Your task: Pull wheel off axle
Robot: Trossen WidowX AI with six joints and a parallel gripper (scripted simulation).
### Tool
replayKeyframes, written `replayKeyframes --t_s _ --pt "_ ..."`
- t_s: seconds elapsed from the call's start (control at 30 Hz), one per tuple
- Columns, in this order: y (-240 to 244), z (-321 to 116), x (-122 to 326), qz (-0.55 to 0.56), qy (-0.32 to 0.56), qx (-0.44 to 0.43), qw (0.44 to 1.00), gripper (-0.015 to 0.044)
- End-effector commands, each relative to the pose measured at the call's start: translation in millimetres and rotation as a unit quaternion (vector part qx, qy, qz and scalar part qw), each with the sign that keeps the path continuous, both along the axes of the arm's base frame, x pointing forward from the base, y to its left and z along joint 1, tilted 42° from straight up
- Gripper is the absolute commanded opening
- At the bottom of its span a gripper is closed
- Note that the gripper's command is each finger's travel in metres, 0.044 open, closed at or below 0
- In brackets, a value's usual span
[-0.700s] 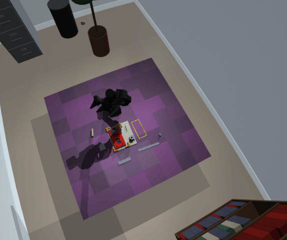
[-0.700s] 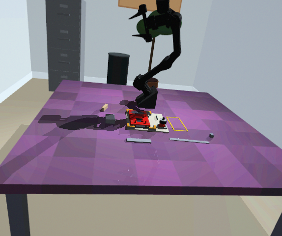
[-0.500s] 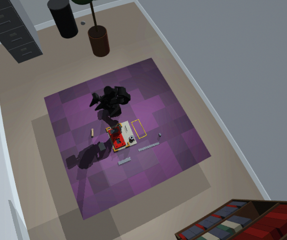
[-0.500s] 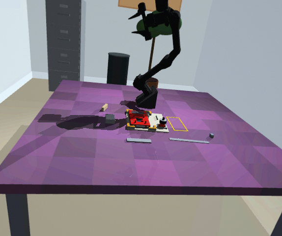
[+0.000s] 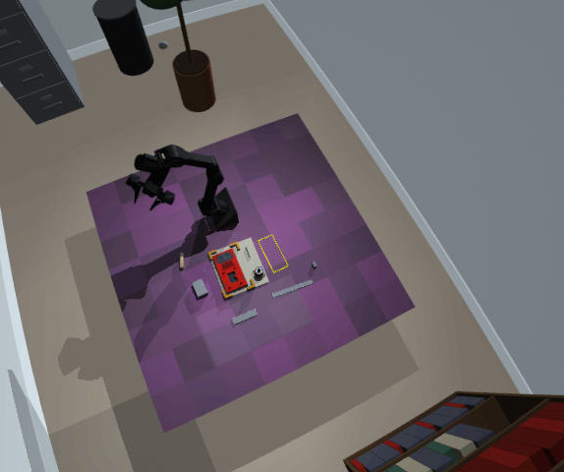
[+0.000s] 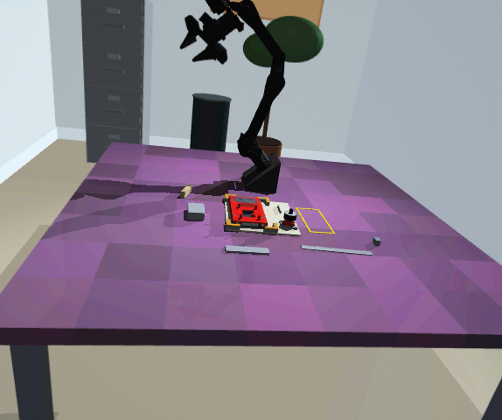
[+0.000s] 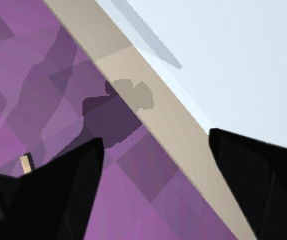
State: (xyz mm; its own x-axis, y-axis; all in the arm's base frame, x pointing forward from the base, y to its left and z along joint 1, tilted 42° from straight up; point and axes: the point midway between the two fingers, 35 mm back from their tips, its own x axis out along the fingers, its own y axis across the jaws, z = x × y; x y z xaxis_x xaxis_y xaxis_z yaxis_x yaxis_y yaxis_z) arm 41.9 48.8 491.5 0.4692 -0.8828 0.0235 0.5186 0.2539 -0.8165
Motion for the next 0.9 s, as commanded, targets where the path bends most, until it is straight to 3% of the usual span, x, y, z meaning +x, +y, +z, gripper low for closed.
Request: replayKeyframes --t_s 0.0,0.43,0.87 --pt "-36.9 3.3 -1.3 0.012 0.0 0.038 0.999 0.03" --pt "-148.8 -19.1 45.0 0.081 -0.019 0.24 0.967 0.03" --pt "-188.4 -77.5 148.5 0.117 0.038 0.397 0.91 0.03"
